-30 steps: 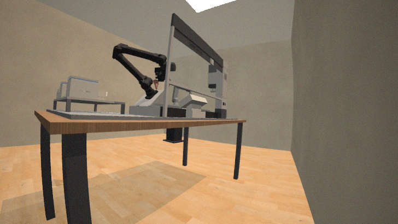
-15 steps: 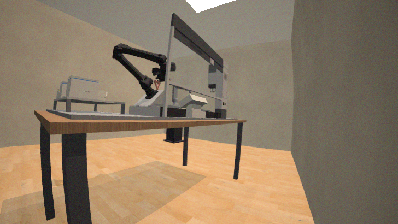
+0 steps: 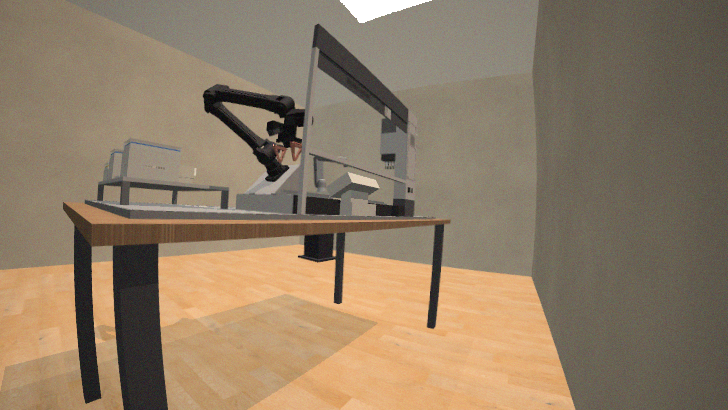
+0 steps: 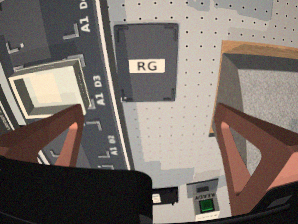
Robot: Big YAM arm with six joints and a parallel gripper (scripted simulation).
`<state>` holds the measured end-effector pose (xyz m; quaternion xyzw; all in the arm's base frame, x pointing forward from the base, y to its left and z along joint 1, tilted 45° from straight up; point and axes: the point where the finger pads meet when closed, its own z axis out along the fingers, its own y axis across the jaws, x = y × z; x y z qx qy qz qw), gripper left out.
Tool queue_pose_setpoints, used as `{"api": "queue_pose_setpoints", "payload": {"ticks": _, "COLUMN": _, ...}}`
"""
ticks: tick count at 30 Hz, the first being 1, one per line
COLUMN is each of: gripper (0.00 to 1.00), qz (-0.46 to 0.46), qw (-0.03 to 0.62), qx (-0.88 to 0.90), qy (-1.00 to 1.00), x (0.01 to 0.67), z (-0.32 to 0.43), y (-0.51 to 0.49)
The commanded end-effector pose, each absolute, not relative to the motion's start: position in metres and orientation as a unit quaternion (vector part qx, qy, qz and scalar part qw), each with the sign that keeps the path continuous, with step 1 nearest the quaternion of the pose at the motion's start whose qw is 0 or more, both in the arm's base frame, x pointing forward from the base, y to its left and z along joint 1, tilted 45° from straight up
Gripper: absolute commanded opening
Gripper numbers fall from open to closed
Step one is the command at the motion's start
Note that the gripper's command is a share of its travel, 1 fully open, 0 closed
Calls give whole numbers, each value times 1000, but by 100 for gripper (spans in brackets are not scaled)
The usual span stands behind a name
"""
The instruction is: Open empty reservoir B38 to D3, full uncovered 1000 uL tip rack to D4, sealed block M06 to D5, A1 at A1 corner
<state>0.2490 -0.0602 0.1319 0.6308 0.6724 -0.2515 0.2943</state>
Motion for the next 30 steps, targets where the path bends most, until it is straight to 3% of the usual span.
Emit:
{"api": "queue_pose_setpoints", "payload": {"ticks": 1, "gripper": 100, "qz": -244, "qw": 300, "qx": 622, "qy": 681, "x": 263, "z": 157, "y": -65}}
{"api": "queue_pose_setpoints", "payload": {"ticks": 30, "gripper": 100, "qz": -240, "qw": 315, "qx": 623, "qy": 674, "x": 270, "z": 256, "y": -159}}
